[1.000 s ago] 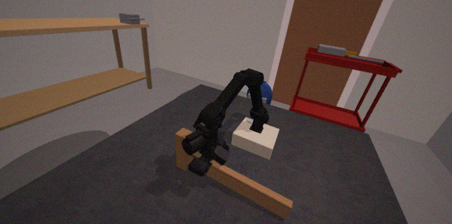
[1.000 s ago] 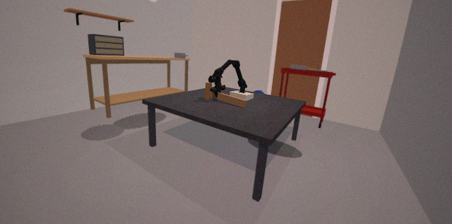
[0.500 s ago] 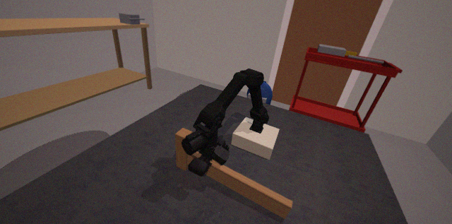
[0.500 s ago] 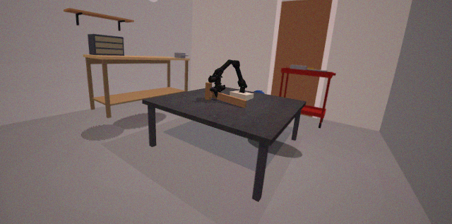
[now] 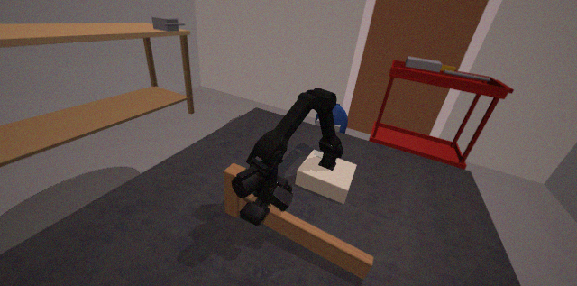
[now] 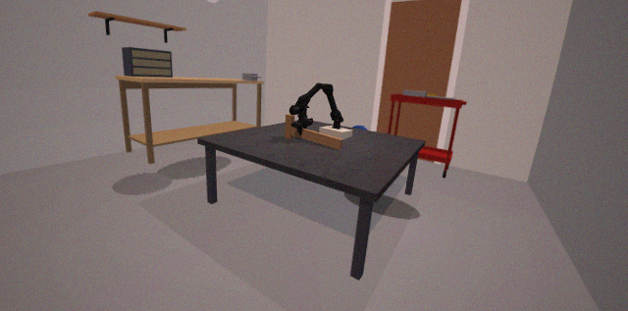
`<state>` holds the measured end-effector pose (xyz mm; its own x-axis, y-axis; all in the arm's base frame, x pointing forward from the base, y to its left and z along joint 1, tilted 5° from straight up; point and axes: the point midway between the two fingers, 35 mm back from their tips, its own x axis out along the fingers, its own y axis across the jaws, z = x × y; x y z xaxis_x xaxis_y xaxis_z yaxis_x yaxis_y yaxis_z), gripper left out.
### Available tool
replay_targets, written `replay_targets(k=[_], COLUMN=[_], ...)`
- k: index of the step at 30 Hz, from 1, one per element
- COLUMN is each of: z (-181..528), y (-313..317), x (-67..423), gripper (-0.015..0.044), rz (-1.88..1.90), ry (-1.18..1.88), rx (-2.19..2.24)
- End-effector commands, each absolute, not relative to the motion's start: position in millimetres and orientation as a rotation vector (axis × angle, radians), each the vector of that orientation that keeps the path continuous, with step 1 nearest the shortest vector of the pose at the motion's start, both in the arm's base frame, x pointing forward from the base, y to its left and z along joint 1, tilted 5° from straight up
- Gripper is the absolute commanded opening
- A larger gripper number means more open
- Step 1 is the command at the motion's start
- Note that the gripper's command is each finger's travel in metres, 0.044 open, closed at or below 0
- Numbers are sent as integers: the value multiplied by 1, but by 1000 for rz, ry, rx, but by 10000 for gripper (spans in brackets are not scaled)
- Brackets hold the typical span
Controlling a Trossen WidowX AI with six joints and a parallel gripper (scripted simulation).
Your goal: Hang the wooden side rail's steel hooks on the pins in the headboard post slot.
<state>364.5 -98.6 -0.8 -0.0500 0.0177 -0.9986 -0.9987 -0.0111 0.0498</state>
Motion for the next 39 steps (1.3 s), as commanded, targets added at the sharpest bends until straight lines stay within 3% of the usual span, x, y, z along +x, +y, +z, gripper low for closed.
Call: replay_targets(k=[1, 39], z=[-1, -7], y=[-100, -100], x=[366, 366], gripper=[0, 0], rz=[1252, 1252], ry=[1228, 1228], rx=[-1184, -1184])
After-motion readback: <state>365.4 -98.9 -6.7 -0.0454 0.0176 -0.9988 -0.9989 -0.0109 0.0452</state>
